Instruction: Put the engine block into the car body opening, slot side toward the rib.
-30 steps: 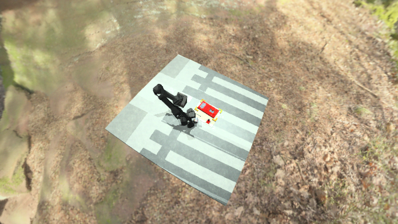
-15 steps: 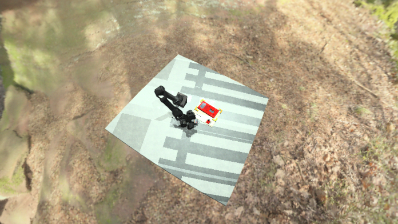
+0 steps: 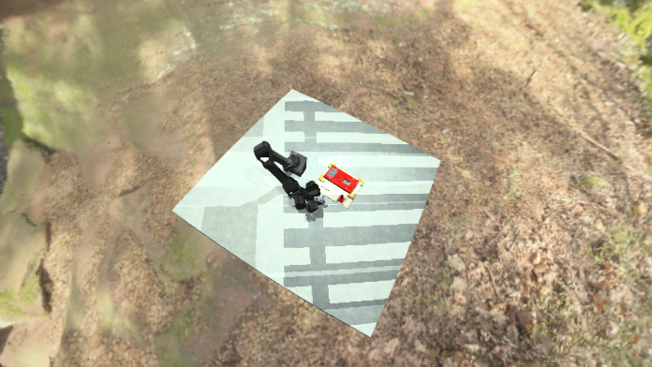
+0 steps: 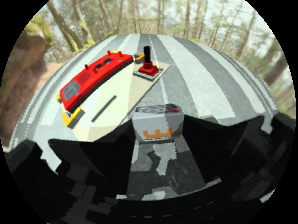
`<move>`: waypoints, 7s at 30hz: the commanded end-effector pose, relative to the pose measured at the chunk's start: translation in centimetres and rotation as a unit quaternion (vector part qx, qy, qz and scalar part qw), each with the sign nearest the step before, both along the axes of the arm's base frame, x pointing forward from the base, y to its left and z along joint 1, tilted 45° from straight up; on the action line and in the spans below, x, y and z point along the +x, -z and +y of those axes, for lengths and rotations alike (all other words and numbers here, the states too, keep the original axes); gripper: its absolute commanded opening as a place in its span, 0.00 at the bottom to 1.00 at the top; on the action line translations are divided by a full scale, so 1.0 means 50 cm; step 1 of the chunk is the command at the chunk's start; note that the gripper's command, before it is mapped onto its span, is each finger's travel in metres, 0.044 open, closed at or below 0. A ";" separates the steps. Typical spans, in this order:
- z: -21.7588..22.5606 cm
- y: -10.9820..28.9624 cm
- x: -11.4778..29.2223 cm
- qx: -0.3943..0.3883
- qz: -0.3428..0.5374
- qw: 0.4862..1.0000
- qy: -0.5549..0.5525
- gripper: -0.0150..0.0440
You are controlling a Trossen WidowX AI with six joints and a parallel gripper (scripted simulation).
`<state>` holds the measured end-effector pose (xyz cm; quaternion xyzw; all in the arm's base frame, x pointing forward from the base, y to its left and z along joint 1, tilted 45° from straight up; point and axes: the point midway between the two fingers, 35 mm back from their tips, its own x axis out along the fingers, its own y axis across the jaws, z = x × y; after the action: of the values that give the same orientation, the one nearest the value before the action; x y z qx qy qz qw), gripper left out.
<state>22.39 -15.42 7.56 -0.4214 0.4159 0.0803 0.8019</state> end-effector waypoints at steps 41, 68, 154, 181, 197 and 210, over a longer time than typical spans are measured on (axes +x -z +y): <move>0.024 -0.065 -0.046 -0.002 0.007 1.000 0.007 1.00; 0.037 -0.042 -0.036 0.160 0.060 0.943 0.285 1.00; 0.022 -0.011 0.019 0.087 -0.171 0.637 0.747 0.56; 0.088 -0.067 0.039 0.092 -0.163 0.637 0.748 0.25; 0.159 -0.139 0.042 0.091 -0.164 0.636 0.748 0.25; 0.201 -0.183 0.038 0.086 -0.166 0.639 0.746 0.25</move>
<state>24.22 -5.63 16.69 0.0971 0.4370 -0.5814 0.6794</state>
